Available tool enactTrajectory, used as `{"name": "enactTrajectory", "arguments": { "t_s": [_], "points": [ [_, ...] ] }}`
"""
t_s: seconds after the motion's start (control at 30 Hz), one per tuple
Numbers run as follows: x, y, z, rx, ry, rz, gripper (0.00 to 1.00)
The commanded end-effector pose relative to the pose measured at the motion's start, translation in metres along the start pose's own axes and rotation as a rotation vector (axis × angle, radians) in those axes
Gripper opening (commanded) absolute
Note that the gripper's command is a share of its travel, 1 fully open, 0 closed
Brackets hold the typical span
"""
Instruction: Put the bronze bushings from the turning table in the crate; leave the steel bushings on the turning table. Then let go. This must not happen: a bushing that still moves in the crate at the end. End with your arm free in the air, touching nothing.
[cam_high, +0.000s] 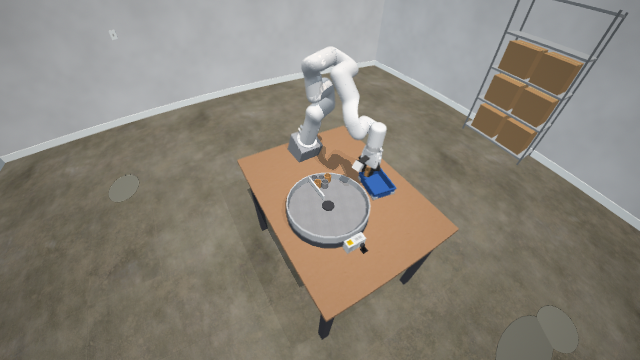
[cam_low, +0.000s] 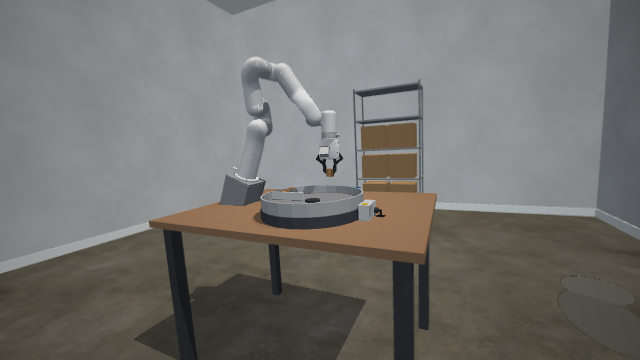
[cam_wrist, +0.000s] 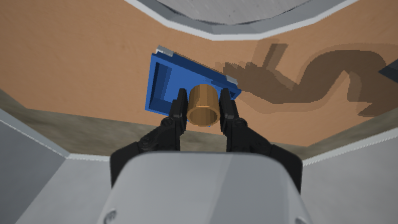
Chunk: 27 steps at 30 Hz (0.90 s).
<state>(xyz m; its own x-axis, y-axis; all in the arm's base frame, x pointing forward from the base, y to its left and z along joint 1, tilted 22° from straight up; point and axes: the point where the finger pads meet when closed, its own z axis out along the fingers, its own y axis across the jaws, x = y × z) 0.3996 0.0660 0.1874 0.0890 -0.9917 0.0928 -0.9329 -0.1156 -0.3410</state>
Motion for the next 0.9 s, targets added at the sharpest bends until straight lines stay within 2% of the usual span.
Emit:
{"name": "enactTrajectory", "arguments": {
  "t_s": [0.0,0.37,0.43,0.5,0.87],
  "points": [
    [-0.007,-0.005,-0.001,0.001,-0.013,-0.167,0.00],
    [-0.024,-0.015,-0.001,0.007,-0.010,-0.575,0.00],
    [-0.024,-0.015,-0.001,0.007,-0.010,-0.575,0.00],
    [-0.030,-0.018,-0.001,0.009,-0.009,-0.707,0.00],
    [-0.048,-0.026,0.000,0.014,-0.004,-1.095,0.00]
  ]
}}
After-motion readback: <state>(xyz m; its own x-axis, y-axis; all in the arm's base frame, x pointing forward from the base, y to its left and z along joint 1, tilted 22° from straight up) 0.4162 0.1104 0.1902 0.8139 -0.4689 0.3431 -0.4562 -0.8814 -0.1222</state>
